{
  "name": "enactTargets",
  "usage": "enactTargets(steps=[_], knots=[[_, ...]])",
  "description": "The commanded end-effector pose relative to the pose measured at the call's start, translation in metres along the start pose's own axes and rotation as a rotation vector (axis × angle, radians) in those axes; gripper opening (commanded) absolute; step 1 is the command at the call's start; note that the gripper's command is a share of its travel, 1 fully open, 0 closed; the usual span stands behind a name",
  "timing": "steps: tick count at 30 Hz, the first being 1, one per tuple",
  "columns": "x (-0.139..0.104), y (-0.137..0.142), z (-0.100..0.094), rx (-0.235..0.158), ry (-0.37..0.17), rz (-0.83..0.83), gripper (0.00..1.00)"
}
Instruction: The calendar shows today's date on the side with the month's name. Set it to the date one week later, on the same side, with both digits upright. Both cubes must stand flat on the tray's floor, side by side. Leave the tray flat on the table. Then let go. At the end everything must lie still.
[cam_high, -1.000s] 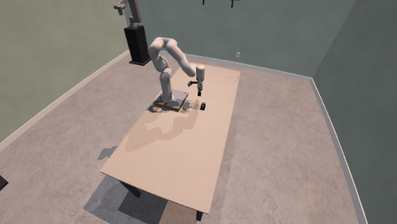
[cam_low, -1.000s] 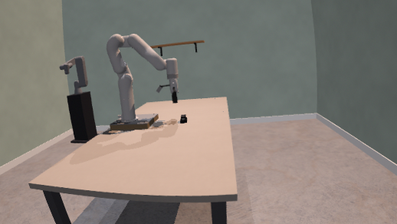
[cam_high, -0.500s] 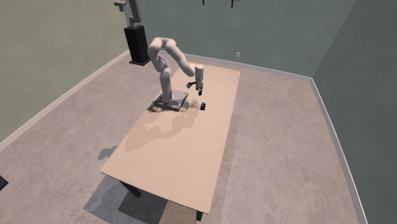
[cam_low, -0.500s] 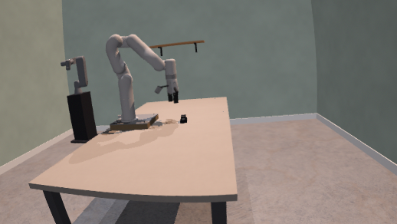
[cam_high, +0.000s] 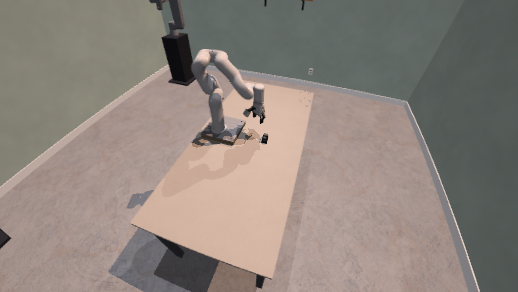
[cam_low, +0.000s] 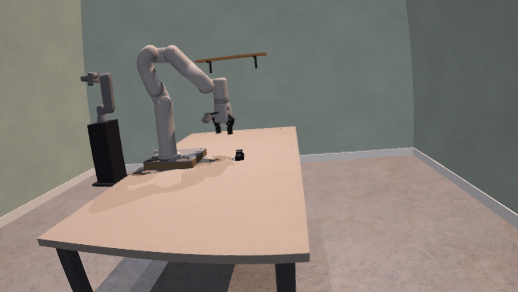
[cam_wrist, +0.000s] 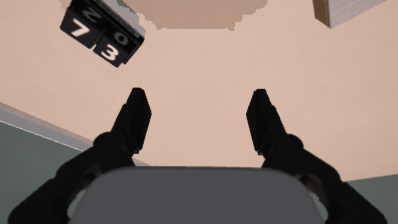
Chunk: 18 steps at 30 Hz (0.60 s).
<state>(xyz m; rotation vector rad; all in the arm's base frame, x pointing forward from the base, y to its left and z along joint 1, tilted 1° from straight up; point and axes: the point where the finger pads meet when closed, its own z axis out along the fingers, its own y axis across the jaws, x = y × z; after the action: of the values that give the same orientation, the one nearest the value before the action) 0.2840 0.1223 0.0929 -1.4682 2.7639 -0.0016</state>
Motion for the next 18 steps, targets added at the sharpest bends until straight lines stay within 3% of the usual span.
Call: enactTargets(steps=[1,9,18], knots=[[-0.001,0.003,0.000,0.003,-0.004,-0.086,1.00],[-0.001,0.003,0.004,0.002,-0.004,-0.099,1.00],[0.000,0.003,0.039,0.002,-0.003,-0.112,1.00]])
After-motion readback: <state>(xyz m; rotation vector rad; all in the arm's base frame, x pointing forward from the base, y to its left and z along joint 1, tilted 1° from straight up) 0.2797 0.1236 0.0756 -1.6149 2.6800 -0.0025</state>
